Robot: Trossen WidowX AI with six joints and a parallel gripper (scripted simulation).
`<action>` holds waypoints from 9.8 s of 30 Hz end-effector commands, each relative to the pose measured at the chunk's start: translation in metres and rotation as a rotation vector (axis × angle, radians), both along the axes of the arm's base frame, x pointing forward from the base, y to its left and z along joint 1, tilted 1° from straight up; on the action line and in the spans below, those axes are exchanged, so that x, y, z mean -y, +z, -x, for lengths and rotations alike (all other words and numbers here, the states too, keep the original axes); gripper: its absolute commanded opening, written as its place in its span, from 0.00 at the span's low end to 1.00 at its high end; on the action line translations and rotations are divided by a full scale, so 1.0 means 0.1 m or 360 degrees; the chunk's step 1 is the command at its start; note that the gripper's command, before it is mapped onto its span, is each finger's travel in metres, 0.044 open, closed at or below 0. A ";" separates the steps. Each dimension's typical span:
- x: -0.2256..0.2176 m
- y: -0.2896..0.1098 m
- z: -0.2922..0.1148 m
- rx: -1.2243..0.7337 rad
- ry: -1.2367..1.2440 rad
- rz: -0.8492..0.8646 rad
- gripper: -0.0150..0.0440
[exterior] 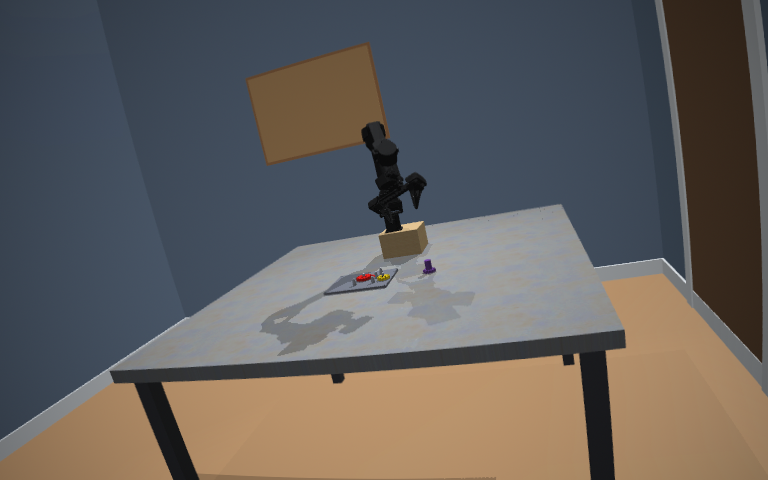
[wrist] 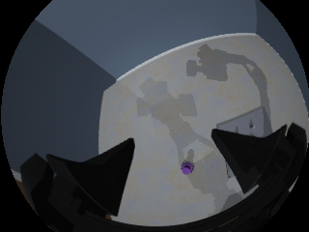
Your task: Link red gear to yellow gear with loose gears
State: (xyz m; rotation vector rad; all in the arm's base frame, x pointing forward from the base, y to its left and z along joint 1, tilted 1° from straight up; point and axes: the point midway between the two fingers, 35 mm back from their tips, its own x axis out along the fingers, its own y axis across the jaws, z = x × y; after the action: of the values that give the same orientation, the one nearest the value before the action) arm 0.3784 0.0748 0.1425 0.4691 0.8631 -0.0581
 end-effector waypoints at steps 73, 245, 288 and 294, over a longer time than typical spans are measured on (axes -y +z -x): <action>-0.44 -1.69 0.51 -0.1148 -0.0455 0.0043 0.25; 1.33 -1.42 0.68 -0.1141 -0.0343 0.0119 0.25; 1.33 -1.57 0.68 -0.1131 -0.0169 0.0187 0.25; 1.32 -1.58 0.68 -0.1143 -0.0382 0.0104 0.25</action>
State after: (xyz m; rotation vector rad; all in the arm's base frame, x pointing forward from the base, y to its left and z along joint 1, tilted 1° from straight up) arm 0.3108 -0.0579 -0.0143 0.4327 1.5106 -0.4361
